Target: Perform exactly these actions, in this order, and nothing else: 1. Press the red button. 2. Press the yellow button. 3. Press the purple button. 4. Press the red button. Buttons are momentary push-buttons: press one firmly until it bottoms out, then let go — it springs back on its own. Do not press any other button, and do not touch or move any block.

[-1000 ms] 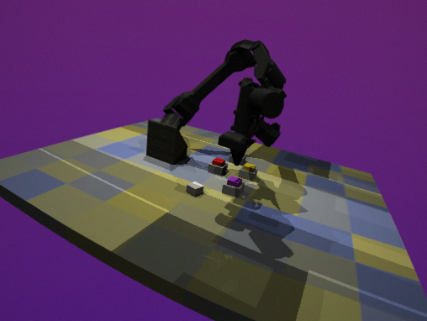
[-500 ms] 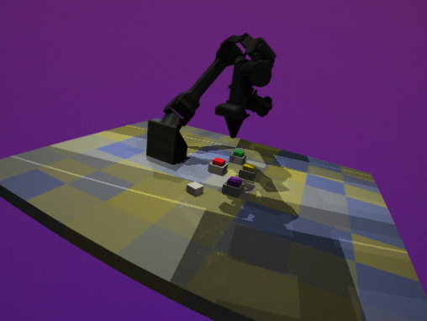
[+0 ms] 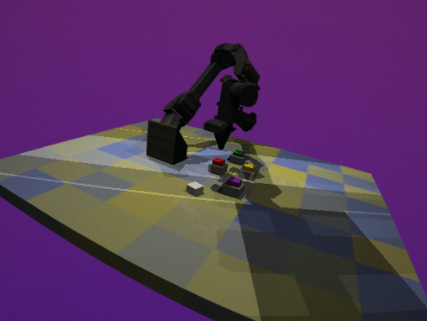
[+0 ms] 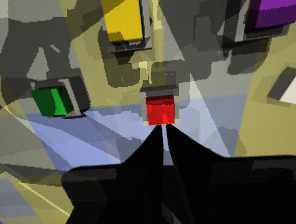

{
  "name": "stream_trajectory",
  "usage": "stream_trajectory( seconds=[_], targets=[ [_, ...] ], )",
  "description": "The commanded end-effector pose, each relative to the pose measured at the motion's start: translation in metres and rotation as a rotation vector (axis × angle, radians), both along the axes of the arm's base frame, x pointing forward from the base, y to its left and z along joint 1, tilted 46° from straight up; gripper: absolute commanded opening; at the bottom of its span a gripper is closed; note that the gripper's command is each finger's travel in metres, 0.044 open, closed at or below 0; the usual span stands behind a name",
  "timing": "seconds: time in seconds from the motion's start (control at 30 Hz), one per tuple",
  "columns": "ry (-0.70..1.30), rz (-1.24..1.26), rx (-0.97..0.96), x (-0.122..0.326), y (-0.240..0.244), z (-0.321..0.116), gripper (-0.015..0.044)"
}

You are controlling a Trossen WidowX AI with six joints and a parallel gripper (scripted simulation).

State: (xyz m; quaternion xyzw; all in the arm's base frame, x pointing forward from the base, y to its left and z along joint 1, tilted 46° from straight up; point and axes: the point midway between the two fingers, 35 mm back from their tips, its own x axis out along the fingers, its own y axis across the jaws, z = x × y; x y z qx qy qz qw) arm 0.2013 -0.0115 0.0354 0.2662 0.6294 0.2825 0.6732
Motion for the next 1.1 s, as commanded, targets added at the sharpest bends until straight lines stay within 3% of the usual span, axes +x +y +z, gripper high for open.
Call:
stream_trajectory(
  seconds=[0.0,1.07],
  targets=[
    [-0.002,-0.011,0.005,0.0,0.008,-0.008,0.002],
    [-0.002,-0.011,0.006,0.001,0.033,-0.031,0.002]
  ],
)
